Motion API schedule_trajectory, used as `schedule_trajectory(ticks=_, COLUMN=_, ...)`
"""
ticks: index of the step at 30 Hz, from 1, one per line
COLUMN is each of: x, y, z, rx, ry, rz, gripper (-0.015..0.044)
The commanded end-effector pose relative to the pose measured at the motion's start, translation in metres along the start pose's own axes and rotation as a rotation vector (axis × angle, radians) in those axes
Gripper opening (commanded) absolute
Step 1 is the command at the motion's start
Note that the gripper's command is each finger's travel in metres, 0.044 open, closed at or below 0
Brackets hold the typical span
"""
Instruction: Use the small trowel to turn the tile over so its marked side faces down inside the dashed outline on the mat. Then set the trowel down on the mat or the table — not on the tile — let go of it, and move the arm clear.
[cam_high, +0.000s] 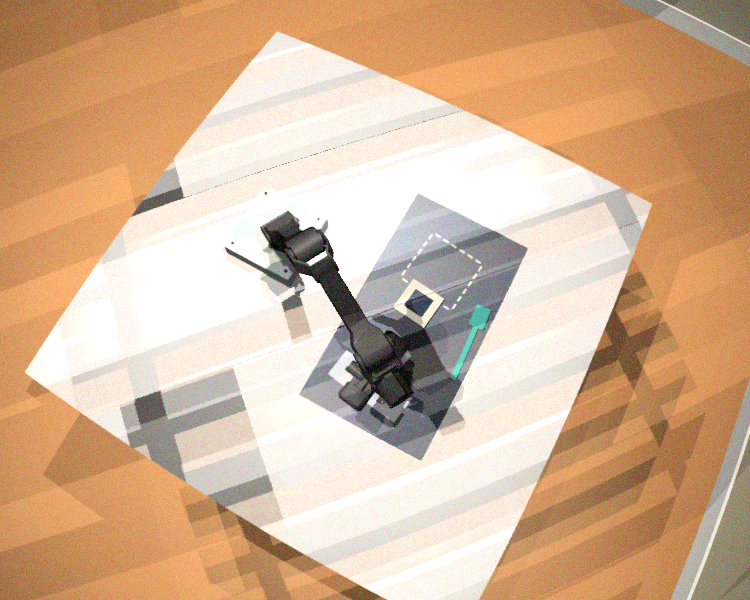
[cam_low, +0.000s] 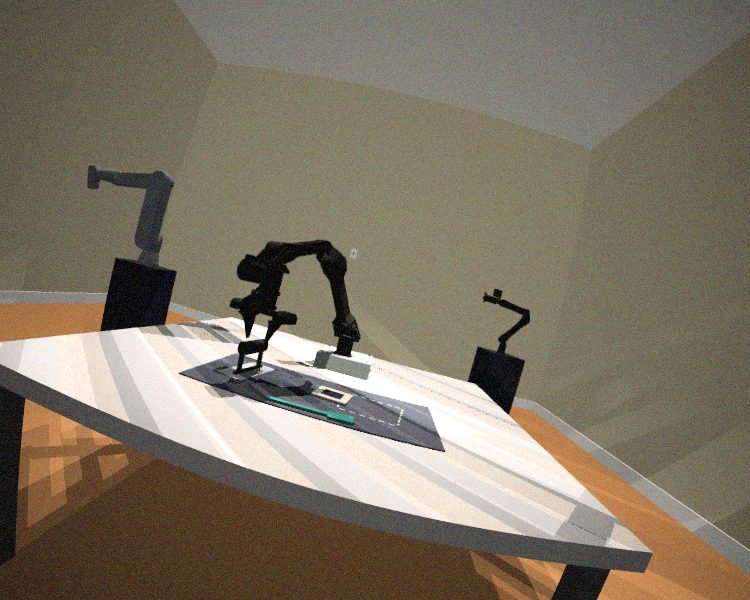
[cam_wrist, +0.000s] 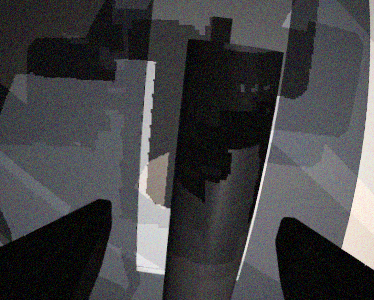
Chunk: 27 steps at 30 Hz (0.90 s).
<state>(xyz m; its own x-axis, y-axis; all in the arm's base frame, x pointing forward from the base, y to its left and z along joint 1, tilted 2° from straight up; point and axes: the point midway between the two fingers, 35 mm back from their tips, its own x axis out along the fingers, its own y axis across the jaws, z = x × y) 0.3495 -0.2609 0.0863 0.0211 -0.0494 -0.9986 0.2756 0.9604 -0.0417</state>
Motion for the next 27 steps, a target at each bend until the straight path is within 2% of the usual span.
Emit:
schedule_trajectory(ticks=1, x=0.009, y=-0.001, z=-0.001, rx=0.004, ry=0.007, rz=-0.003, gripper=0.027)
schedule_trajectory(ticks=13, x=0.026, y=0.0, z=-0.002, rx=0.004, ry=0.008, rz=-0.003, gripper=0.027)
schedule_trajectory(ticks=27, x=0.026, y=0.0, z=-0.002, rx=0.004, ry=0.008, rz=-0.003, gripper=0.0177)
